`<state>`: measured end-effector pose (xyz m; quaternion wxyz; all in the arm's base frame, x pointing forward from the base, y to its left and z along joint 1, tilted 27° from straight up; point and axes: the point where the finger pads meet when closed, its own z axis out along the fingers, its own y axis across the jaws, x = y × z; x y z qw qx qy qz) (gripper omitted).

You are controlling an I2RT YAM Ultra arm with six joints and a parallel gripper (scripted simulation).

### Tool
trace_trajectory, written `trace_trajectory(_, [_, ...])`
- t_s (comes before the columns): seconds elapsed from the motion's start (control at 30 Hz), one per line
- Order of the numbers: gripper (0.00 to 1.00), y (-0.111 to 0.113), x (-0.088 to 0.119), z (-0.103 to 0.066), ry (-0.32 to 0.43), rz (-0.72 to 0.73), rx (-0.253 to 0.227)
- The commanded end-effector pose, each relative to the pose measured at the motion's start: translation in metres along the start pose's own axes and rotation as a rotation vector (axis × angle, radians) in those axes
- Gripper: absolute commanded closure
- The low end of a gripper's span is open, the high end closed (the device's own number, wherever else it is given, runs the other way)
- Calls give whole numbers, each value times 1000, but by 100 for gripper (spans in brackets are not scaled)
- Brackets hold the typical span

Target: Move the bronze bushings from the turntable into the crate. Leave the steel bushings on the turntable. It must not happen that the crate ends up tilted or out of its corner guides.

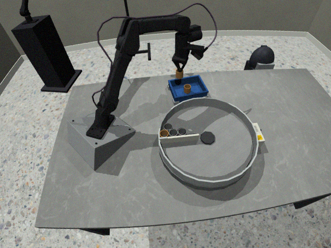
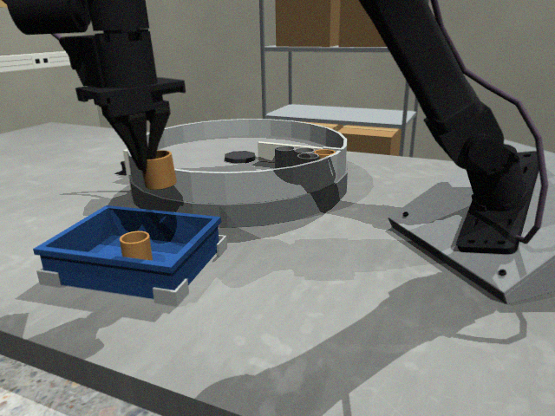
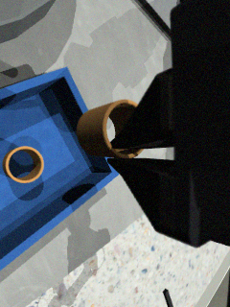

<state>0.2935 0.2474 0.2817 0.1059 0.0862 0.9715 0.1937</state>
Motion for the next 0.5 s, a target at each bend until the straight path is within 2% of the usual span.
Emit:
trace_trajectory(0.0, [100,4,-5,-20,-58,-3,-39])
trace_trajectory(0.1, [100,-1,-2,-14,-42,0,-20])
trace_trajectory(0.47, [100,-1,-1,-14,-41,0,-19])
